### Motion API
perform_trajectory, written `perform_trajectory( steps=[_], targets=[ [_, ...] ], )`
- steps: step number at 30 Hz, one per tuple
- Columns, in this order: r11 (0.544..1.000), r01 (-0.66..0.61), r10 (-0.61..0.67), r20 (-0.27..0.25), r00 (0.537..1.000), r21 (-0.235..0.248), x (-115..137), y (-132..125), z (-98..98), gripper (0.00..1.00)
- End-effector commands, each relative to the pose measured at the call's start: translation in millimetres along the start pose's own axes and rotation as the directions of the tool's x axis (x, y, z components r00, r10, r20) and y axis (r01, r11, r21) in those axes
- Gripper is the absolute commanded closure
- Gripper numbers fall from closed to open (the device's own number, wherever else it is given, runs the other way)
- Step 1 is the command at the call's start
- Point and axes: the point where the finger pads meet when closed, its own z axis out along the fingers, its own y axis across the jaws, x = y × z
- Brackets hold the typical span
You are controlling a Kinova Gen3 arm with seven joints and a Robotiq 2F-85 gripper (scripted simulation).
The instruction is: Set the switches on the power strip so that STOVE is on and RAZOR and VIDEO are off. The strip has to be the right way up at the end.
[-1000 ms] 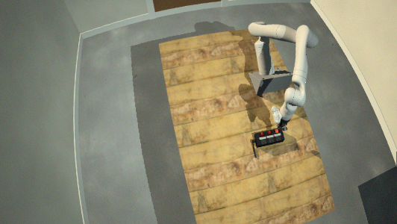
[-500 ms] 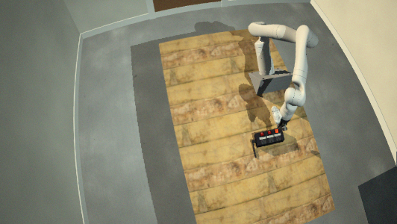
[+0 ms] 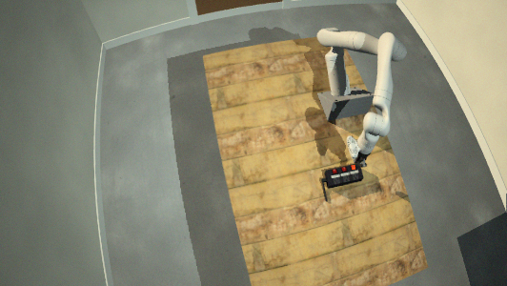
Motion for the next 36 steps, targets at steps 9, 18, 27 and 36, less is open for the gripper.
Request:
perform_trajectory(
  steps=[9, 18, 27, 36],
  targets=[
    [1.000, 0.000, 0.000, 0.000, 1.000, 0.000, -0.2, -0.1, 9.4, 1.00],
    [1.000, 0.000, 0.000, 0.000, 1.000, 0.000, -0.4, -0.1, 18.5, 1.00],
    [1.000, 0.000, 0.000, 0.000, 1.000, 0.000, -0.7, -0.1, 30.0, 1.00],
    [1.000, 0.000, 0.000, 0.000, 1.000, 0.000, -0.9, -0.1, 36.5, 1.00]
  ],
)
